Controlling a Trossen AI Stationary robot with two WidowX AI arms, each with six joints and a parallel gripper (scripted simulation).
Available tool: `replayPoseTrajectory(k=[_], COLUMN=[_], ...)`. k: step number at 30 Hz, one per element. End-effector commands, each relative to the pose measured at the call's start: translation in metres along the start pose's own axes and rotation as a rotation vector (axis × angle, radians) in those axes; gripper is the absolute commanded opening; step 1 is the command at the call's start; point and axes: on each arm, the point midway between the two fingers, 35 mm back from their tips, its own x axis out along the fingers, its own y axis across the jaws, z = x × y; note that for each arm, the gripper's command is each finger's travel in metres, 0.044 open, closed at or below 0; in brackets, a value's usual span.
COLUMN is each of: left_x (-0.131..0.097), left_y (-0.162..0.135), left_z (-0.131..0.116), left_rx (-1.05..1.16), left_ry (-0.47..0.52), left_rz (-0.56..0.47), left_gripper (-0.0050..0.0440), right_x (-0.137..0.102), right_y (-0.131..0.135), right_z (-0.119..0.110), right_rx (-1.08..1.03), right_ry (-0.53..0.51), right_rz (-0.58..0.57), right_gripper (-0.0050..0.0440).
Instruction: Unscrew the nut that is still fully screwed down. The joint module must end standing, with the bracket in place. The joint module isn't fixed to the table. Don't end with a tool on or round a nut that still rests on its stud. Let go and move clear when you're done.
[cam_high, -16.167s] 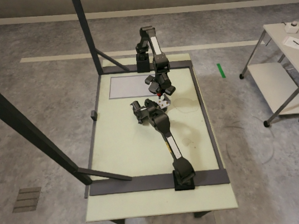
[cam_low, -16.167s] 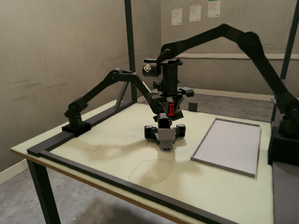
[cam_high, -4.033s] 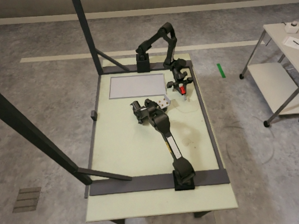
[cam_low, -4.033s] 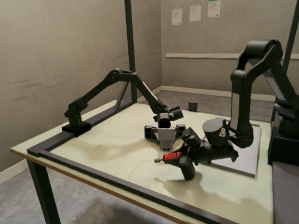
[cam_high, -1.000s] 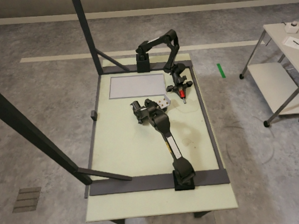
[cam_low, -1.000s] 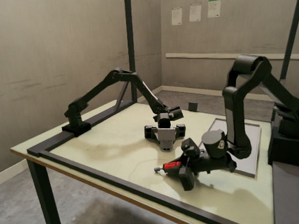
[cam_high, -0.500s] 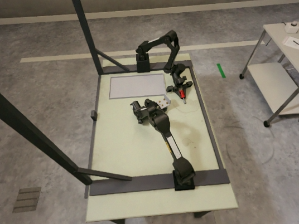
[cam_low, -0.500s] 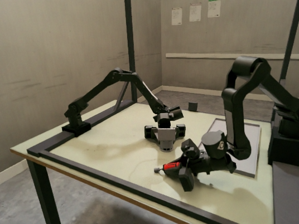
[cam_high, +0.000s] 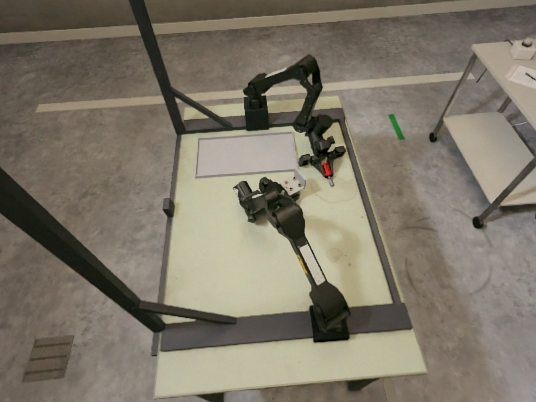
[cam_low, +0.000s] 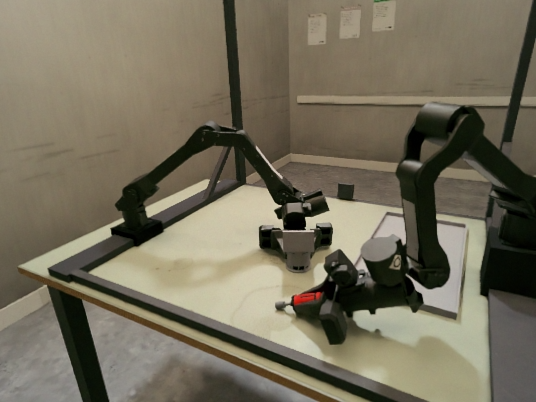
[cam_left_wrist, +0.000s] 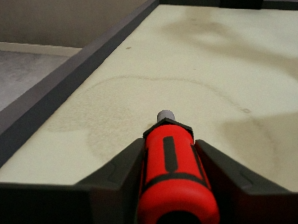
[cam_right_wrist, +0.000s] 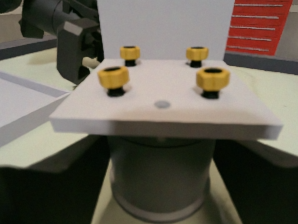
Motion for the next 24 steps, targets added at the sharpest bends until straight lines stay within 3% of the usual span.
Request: replayPoseTrajectory(k=[1,24], left_x=[0.0021,0.0021], left_y=[-0.0004,-0.0013], left_z=[-0.0003,-0.0051], left_rx=[0.003,-0.006], left_ry=[0.001,0.012], left_rz=[-0.002,-0.001], left_gripper=[0.0130,0.0130], right_x=[-0.0025,-0.0025], right_y=[0.0051,0.0051], right_z=[0.0229,0.0229], right_rx=[0.051,0.051], right_ry=[-0.005,-0.005], right_rz=[0.007,0.007], right_gripper=[0.0245,0.0245])
